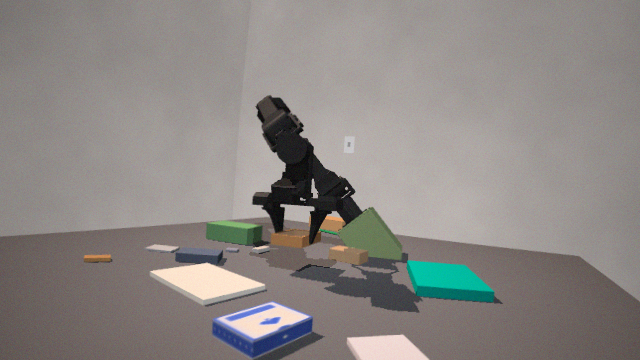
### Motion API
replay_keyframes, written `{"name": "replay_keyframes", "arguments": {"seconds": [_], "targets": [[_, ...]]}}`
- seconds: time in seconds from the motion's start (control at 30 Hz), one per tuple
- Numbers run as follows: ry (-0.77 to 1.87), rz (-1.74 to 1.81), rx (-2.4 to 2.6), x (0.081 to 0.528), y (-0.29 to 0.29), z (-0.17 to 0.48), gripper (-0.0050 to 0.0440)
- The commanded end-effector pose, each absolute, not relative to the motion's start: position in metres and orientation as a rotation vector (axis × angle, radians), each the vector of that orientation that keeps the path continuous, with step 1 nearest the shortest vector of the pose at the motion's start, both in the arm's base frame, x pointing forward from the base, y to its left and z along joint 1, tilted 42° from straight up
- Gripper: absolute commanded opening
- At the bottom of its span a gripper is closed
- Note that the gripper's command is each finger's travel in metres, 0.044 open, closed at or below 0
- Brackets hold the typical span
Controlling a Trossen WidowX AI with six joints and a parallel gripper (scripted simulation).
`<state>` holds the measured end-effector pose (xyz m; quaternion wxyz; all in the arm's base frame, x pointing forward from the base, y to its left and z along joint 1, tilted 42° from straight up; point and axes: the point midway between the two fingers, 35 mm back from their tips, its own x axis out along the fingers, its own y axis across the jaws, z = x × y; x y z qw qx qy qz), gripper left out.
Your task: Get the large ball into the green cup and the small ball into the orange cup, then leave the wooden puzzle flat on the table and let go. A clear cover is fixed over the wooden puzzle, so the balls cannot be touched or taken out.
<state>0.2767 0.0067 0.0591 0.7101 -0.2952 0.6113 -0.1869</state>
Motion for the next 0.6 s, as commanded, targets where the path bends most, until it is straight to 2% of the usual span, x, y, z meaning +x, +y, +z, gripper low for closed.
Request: {"name": "replay_keyframes", "arguments": {"seconds": [0.0,0.57], "targets": [[1.348,-0.423,-0.663,0.2769,0.0070,0.0596,0.0000],[1.369,-0.449,-0.672,0.2776,0.0072,0.0591,0.0000]]}}
